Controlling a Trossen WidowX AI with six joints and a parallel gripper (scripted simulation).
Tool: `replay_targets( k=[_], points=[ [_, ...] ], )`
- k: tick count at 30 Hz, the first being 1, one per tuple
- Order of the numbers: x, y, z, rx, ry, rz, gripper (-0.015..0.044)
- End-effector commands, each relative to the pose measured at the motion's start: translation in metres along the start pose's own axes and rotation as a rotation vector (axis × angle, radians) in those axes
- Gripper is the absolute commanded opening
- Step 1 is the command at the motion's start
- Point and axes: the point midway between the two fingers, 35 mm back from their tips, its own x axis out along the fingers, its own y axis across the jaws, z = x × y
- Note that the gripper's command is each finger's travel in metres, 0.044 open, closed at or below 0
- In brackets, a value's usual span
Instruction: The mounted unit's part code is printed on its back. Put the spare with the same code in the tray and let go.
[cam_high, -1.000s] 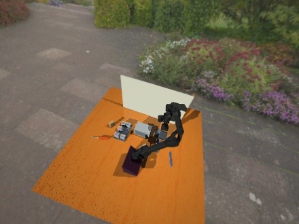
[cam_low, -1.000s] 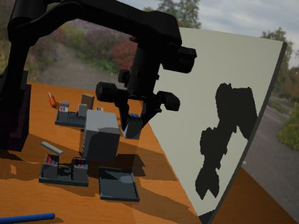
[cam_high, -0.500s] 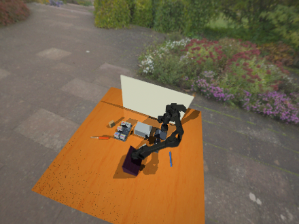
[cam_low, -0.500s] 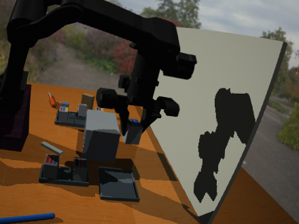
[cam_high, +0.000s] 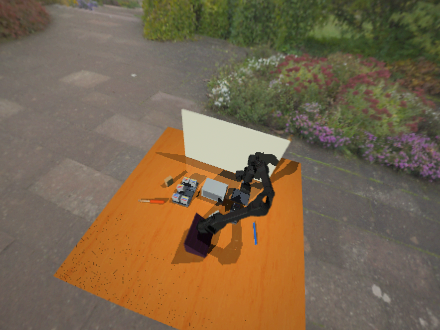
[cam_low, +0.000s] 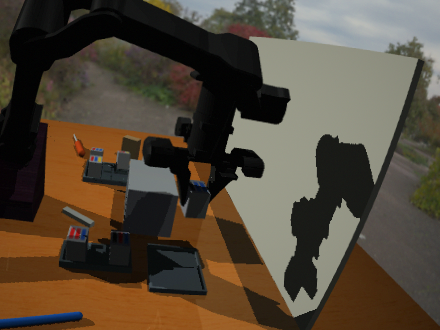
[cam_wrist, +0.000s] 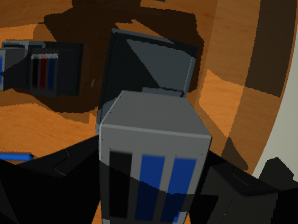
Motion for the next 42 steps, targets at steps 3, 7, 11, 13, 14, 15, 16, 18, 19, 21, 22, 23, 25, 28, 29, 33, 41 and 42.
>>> replay_targets(
  k=[3,7,11,13,14,15,16,18,19,21,22,23,25,28,29,33,41,42],
  points=[
    [0.007,0.000,0.001,-0.007,0.002,0.003,0.0000],
    [0.010,0.000,0.001,-0.007,0.001,0.003,0.0000],
    [0.014,-0.001,0.001,-0.007,0.001,0.003,0.0000],
    [0.016,-0.001,0.001,-0.007,0.001,0.003,0.0000],
    [0.017,-0.001,0.001,-0.007,0.001,0.003,0.0000],
    [0.018,-0.001,0.001,-0.007,0.001,0.003,0.0000],
    [0.019,-0.001,0.001,-0.007,0.001,0.003,0.0000],
    [0.021,-0.001,0.001,-0.007,0.001,0.003,0.0000],
    [0.022,-0.001,0.001,-0.007,0.001,0.003,0.0000],
    [0.024,-0.001,0.001,-0.007,0.001,0.003,0.0000],
    [0.025,-0.002,0.001,-0.007,0.001,0.003,0.0000],
    [0.026,-0.002,0.001,-0.007,0.001,0.003,0.0000],
    [0.027,-0.002,0.001,-0.007,0.000,0.003,0.0000],
    [0.030,-0.002,0.001,-0.007,0.000,0.002,0.0000],
    [0.031,-0.002,0.001,-0.007,0.000,0.002,0.0000],
    [0.035,-0.002,0.001,-0.007,0.000,0.002,0.0000],
    [0.042,-0.002,0.001,-0.007,0.001,0.002,0.0000],
    [0.043,-0.002,0.001,-0.007,0.001,0.002,0.0000]
  ],
)
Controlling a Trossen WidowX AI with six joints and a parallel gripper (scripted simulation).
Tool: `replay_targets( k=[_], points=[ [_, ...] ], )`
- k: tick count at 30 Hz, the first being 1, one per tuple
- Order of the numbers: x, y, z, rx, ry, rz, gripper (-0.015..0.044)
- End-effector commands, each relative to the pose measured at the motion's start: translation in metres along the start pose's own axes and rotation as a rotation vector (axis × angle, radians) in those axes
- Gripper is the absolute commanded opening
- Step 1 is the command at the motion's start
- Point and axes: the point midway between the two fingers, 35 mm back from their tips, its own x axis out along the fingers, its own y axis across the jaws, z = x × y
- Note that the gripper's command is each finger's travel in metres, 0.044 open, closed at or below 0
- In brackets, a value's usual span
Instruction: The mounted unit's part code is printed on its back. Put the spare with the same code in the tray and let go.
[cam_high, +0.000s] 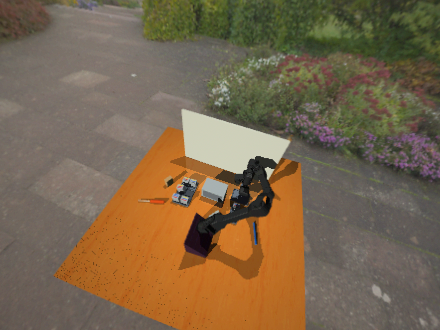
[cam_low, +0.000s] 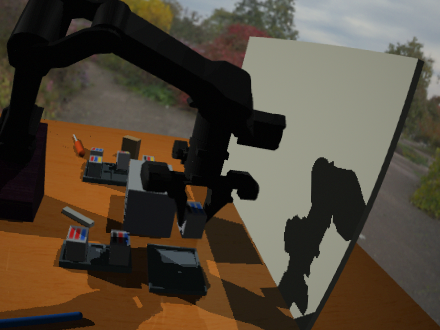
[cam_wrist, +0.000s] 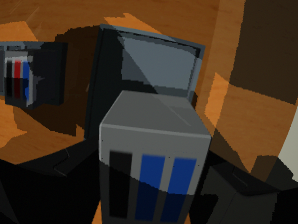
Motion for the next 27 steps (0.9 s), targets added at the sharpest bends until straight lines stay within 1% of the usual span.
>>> replay_targets(
  k=[1,27],
  points=[
    [0.005,0.001,0.002,-0.007,-0.002,0.003,0.0000],
    [0.029,0.002,0.001,-0.007,0.001,0.003,0.0000]
  ],
)
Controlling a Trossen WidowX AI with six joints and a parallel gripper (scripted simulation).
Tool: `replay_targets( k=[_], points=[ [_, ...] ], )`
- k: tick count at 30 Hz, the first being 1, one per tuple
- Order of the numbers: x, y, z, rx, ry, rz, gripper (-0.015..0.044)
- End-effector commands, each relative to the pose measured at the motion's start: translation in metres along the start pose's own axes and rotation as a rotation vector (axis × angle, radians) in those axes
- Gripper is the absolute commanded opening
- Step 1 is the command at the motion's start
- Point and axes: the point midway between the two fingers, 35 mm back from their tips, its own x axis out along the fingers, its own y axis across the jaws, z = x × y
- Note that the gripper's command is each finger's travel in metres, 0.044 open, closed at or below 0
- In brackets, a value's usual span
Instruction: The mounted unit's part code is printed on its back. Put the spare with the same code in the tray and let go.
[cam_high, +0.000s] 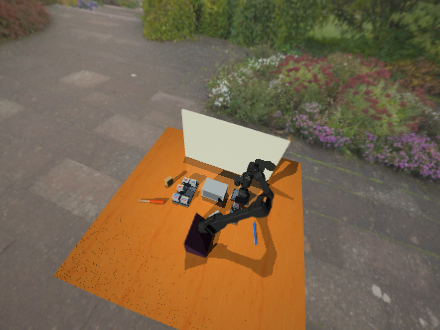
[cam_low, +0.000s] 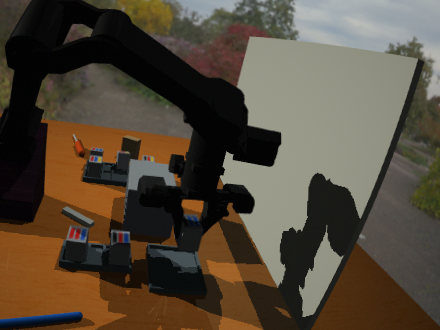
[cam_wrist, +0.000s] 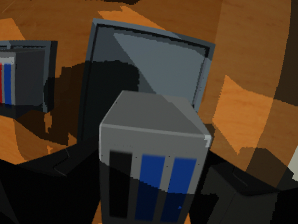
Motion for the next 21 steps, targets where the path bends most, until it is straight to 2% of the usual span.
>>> replay_targets(
  k=[1,21],
  points=[
    [0.005,0.001,0.002,-0.008,-0.004,0.002,0.0000],
    [0.023,0.004,0.001,-0.008,0.000,0.002,0.0000]
  ],
)
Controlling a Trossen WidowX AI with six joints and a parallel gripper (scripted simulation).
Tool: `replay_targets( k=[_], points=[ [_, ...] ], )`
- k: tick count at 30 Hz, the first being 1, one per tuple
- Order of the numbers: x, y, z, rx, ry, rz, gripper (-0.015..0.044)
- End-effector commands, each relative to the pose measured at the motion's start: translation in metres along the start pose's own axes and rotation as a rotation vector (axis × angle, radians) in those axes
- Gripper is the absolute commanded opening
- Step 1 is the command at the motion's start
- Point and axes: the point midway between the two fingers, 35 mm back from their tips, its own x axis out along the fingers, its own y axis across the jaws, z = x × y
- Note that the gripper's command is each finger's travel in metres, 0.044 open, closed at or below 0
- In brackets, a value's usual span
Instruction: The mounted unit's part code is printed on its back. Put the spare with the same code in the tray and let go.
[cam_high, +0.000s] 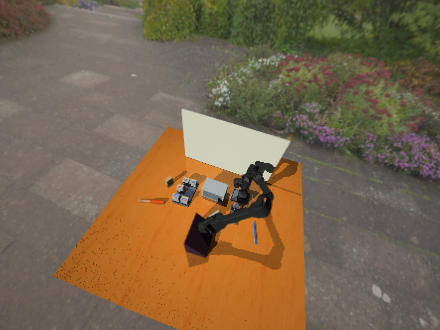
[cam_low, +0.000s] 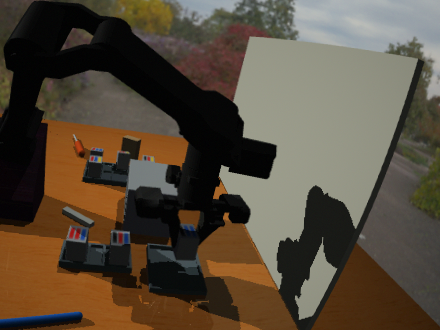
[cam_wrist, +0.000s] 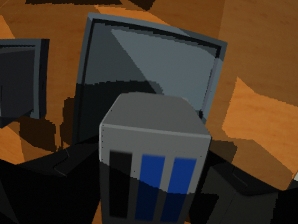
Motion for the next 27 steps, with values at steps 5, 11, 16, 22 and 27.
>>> replay_targets(
  k=[5,11,16,22,27],
  points=[
    [0.008,0.002,0.002,-0.008,-0.004,0.002,0.0000],
    [0.014,0.003,0.002,-0.008,-0.003,0.002,0.0000],
    [0.018,0.004,0.001,-0.008,-0.001,0.002,0.0000],
    [0.023,0.006,0.001,-0.008,0.001,0.002,0.0000],
    [0.028,0.007,0.001,-0.008,0.002,0.003,0.0000]
  ],
)
